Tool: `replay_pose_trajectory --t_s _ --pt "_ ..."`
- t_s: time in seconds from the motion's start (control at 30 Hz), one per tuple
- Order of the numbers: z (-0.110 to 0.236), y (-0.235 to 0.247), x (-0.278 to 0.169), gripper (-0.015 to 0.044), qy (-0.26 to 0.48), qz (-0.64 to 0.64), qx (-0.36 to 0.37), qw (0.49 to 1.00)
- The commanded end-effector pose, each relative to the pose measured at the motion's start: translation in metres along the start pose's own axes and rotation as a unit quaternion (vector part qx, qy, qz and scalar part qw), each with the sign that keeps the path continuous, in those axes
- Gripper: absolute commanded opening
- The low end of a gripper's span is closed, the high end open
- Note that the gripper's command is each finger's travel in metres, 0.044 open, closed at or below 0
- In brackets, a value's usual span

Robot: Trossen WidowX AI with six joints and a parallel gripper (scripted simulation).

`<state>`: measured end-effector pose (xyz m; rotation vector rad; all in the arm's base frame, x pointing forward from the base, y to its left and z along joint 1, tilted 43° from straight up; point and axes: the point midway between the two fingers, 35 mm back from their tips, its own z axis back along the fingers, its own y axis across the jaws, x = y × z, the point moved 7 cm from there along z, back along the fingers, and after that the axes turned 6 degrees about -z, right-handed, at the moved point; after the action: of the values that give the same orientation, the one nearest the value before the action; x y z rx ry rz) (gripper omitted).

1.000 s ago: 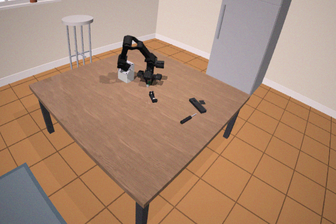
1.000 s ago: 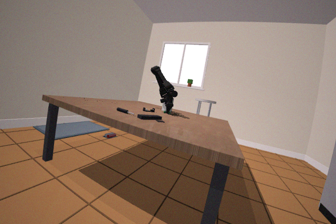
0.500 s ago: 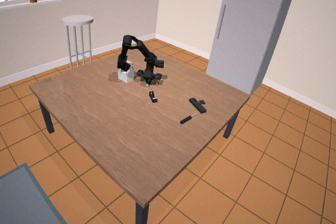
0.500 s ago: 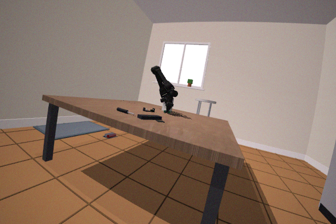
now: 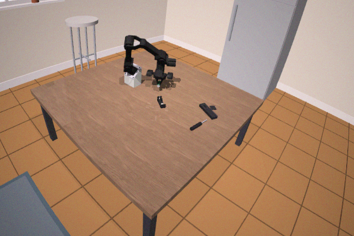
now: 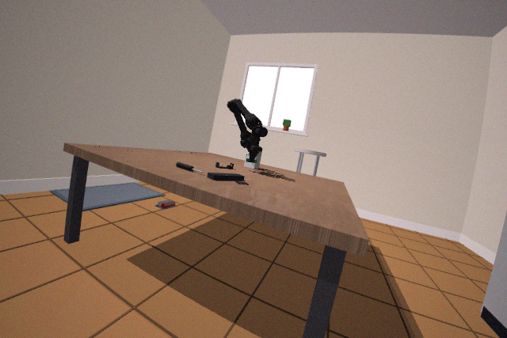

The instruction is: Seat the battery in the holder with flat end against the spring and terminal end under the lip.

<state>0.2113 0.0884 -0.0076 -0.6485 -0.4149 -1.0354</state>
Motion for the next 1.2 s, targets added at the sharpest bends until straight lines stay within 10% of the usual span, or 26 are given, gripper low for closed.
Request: replay_pose_trajectory --t_s 0.0,0.5,1.17 --pt "0.009 0.021 0.028 0.0066 0.001 0.040 0.006 0.999" --pt "0.024 0.055 0.150 0.0066 -0.005 0.202 0.010 0.979" --pt "-0.019 0.059 0.164 0.0066 0.119 0.200 -0.029 0.972"
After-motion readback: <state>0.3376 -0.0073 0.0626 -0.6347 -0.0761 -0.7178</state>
